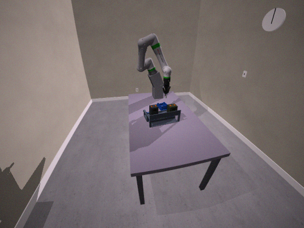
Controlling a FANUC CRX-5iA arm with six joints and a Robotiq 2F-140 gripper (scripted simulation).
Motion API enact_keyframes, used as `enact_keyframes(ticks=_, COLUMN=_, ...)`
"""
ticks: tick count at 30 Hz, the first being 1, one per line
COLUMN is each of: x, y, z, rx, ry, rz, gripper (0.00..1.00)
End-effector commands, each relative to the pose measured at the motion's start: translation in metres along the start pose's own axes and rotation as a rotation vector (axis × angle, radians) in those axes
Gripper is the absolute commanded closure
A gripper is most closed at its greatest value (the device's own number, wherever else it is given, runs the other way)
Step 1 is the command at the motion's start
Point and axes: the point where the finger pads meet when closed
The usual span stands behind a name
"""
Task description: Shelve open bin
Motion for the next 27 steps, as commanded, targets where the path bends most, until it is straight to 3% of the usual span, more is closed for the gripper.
enact_keyframes(ticks=1, x=0.0001, y=0.0001, z=-0.0001, rx=0.0, ry=0.0, rz=0.0, gripper=1.0)
enact_keyframes(ticks=4, x=0.0001, y=0.0001, z=-0.0001, rx=0.0, ry=0.0, rz=0.0, gripper=1.0)
enact_keyframes(ticks=5, x=0.0001, y=0.0001, z=-0.0001, rx=0.0, ry=0.0, rz=0.0, gripper=0.85)
enact_keyframes(ticks=27, x=0.0001, y=0.0001, z=-0.0001, rx=0.0, ry=0.0, rz=0.0, gripper=0.85)
Point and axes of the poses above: the point where the finger pads meet when closed, its own y axis back along the fingers, its own z axis across the jaws, x = y × z, and after that the axes turned 10 degrees about y, right-handed
